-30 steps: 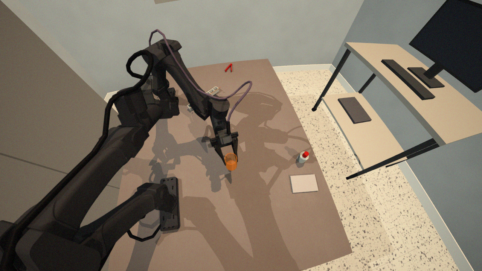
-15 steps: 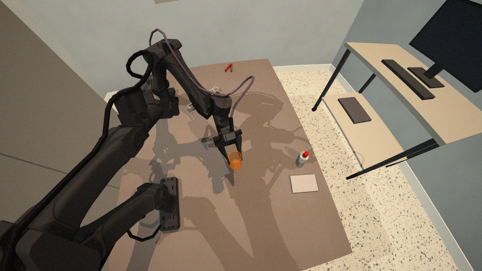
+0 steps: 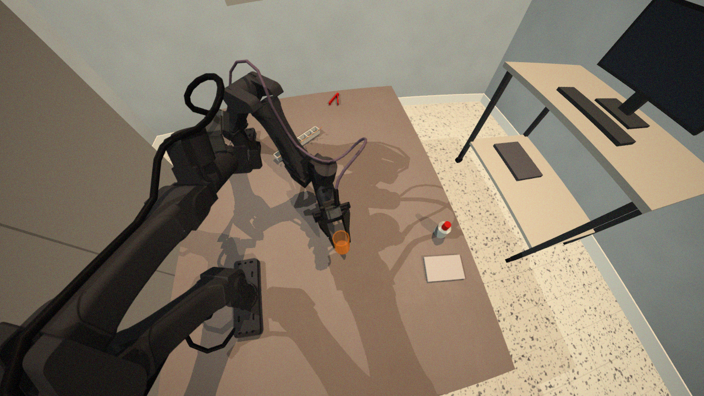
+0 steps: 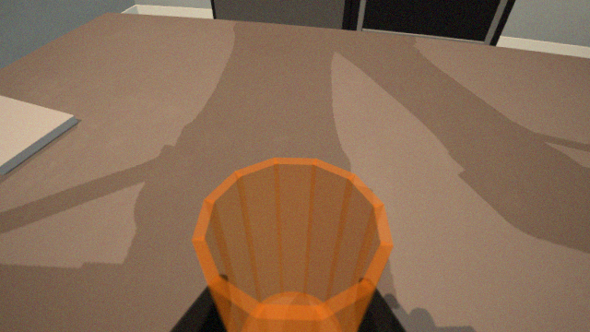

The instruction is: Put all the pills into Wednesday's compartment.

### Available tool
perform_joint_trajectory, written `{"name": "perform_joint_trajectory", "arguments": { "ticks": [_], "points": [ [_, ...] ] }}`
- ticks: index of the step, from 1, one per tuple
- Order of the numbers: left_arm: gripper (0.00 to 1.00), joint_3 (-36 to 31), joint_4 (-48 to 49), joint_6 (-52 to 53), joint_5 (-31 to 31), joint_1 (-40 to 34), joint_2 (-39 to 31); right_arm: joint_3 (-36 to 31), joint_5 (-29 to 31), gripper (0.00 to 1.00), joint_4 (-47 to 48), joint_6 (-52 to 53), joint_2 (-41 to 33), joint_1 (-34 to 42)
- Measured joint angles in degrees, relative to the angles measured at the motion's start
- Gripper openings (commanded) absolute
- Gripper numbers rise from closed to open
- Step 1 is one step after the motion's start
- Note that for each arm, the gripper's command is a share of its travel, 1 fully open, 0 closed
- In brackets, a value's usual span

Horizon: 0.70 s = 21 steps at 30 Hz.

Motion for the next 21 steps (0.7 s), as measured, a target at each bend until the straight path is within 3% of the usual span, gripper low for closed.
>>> {"name": "perform_joint_trajectory", "arguments": {
  "ticks": [21],
  "points": [
    [0.36, 0.0, 5.8, 0.0, 0.0, 0.0, 4.1, 0.0, 0.0, 1.0, 0.0, 0.0, 0.0, 0.0]
  ]
}}
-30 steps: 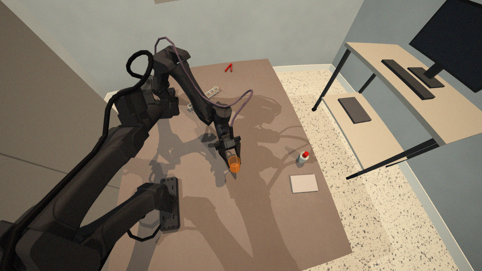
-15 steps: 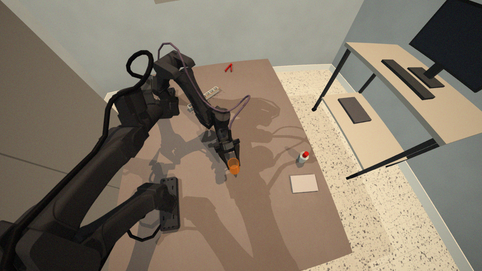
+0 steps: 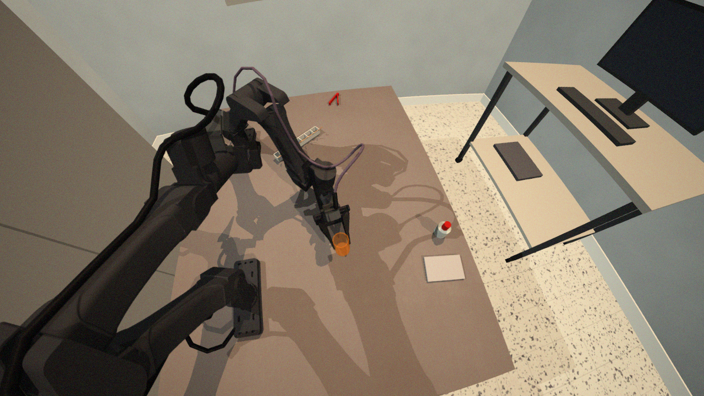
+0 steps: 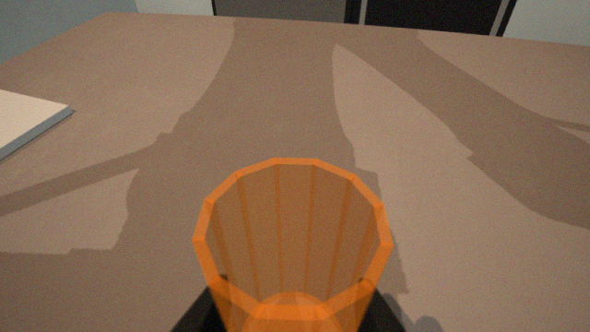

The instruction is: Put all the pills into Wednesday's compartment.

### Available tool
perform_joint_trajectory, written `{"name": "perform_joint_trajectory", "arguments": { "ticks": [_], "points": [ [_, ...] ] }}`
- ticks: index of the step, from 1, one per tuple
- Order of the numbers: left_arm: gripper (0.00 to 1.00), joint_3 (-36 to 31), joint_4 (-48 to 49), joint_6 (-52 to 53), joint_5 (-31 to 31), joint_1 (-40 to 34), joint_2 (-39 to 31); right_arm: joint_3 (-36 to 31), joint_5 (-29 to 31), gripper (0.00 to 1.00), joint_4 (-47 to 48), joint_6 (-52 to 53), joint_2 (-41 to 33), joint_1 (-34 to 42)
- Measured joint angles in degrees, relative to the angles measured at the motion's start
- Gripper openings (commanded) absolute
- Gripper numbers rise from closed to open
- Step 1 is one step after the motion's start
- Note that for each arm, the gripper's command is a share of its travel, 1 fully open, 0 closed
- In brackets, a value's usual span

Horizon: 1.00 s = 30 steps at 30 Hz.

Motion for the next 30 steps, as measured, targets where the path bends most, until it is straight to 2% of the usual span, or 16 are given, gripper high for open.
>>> {"name": "perform_joint_trajectory", "arguments": {
  "ticks": [17, 18, 30],
  "points": [
    [0.36, 0.0, 3.2, -0.1, 0.0, 0.0, 1.4, 0.0, 0.0, 1.0, 0.0, 0.0, 0.0, 0.0],
    [0.47, 0.0, 3.2, -0.1, 0.0, 0.0, 1.4, 0.0, 0.0, 1.0, 0.0, 0.0, 0.0, 0.0],
    [0.48, 0.0, 3.1, -0.1, 0.0, 0.0, 1.5, 0.0, 0.0, 1.0, 0.0, 0.0, 0.0, 0.0]
  ]
}}
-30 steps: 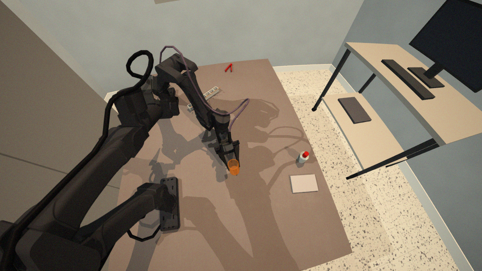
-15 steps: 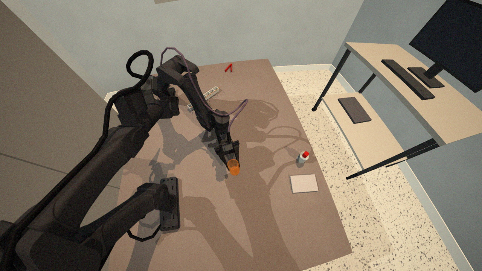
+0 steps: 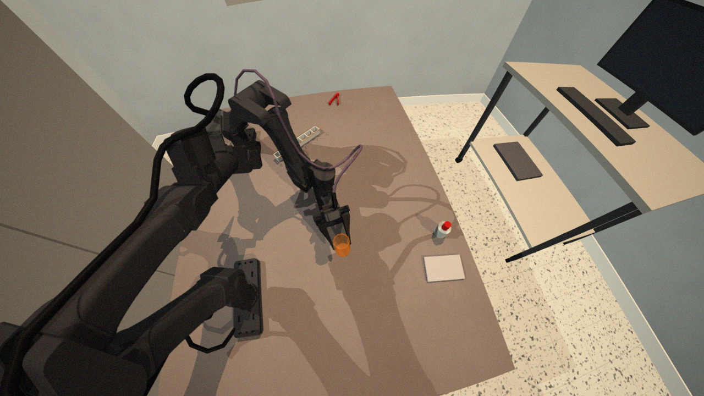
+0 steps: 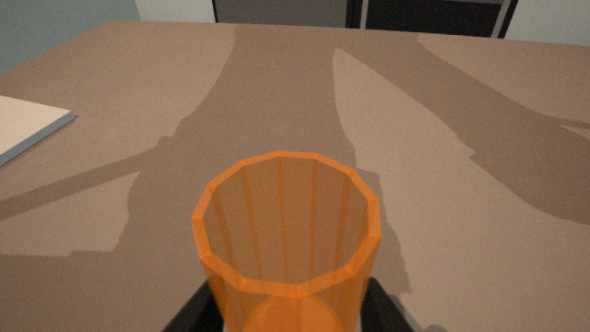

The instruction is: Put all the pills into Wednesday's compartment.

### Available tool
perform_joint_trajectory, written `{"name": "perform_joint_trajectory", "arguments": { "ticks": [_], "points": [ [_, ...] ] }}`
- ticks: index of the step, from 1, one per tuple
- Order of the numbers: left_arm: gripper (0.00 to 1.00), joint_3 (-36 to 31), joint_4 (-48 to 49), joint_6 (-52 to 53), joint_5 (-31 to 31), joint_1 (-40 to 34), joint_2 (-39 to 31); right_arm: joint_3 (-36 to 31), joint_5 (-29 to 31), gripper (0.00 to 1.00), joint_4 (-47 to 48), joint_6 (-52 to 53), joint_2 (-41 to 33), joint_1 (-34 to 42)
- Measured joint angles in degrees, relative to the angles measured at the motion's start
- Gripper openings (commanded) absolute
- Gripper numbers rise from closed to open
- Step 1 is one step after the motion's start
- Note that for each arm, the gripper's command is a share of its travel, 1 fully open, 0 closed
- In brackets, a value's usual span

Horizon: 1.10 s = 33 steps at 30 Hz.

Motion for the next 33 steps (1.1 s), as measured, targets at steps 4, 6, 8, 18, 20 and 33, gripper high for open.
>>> {"name": "perform_joint_trajectory", "arguments": {
  "ticks": [4, 6, 8, 18, 20, 33],
  "points": [
    [0.48, 0.0, 0.0, 0.0, 0.0, 0.0, 0.0, 0.0, 0.0, 1.0, 0.0, 0.0, 0.0, 0.0],
    [0.56, 0.0, 0.0, 0.0, 0.0, 0.0, 0.0, 0.0, 0.0, 1.0, 0.0, 0.0, 0.0, 0.0],
    [0.56, -0.1, 0.0, 0.0, 0.0, 0.0, 0.0, 0.0, 0.0, 1.0, 0.0, 0.0, 0.0, 0.0],
    [0.56, -12.3, -0.4, 1.4, 3.7, 5.6, -6.0, 0.0, 0.0, 1.0, 0.0, 0.0, 0.0, 0.0],
    [0.56, -13.3, -0.4, 1.7, 4.2, 6.5, -7.2, 0.0, 0.0, 1.0, 0.0, 0.0, 0.0, 0.0],
    [0.56, -15.9, -0.4, 1.9, 5.0, 6.6, -9.9, 0.0, 0.0, 1.0, 0.0, 0.0, 0.0, 0.0]
  ]
}}
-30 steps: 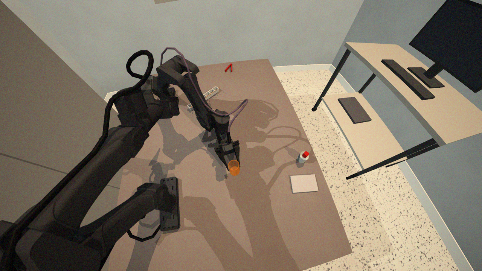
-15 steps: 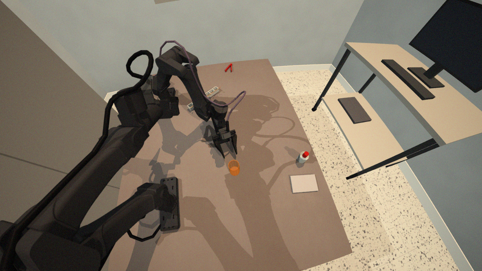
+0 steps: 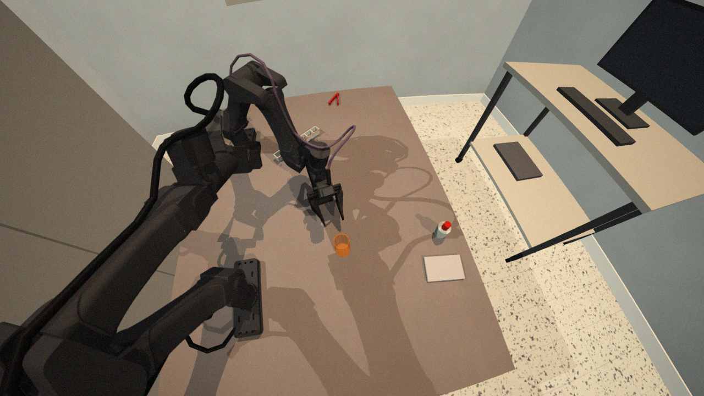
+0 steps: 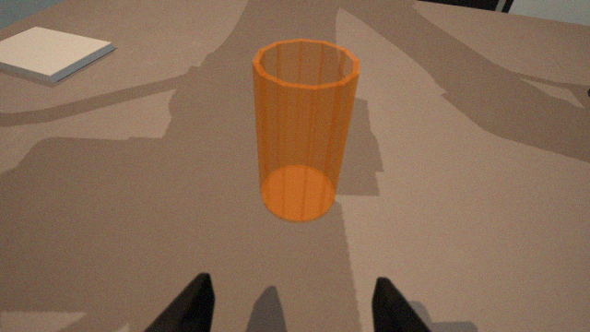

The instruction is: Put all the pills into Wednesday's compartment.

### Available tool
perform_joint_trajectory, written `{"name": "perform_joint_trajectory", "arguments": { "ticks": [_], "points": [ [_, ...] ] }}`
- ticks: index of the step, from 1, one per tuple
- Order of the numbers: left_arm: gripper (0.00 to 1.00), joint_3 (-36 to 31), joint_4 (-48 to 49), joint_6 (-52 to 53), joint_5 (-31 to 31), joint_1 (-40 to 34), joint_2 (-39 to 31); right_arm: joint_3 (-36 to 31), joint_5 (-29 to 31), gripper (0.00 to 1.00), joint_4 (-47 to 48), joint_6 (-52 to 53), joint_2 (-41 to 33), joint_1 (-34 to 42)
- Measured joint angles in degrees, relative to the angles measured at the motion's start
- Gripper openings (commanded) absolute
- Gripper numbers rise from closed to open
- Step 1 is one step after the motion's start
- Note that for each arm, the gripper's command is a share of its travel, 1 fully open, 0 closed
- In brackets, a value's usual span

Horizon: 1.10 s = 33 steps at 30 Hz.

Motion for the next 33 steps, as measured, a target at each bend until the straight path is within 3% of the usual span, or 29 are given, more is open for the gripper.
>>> {"name": "perform_joint_trajectory", "arguments": {
  "ticks": [12, 24, 33],
  "points": [
    [0.56, -9.9, 0.3, -1.6, -4.2, 3.3, -12.2, 0.0, 0.0, 1.0, 0.0, 0.0, 0.0, 0.0],
    [0.56, -20.3, -5.5, -4.3, -11.9, 9.6, -34.9, 0.0, 0.0, 1.0, 0.0, 0.0, 0.0, 0.0],
    [0.56, -21.3, -18.6, -6.3, -18.9, 16.8, -56.8, 0.0, 0.0, 1.0, 0.0, 0.0, 0.0, 0.0]
  ]
}}
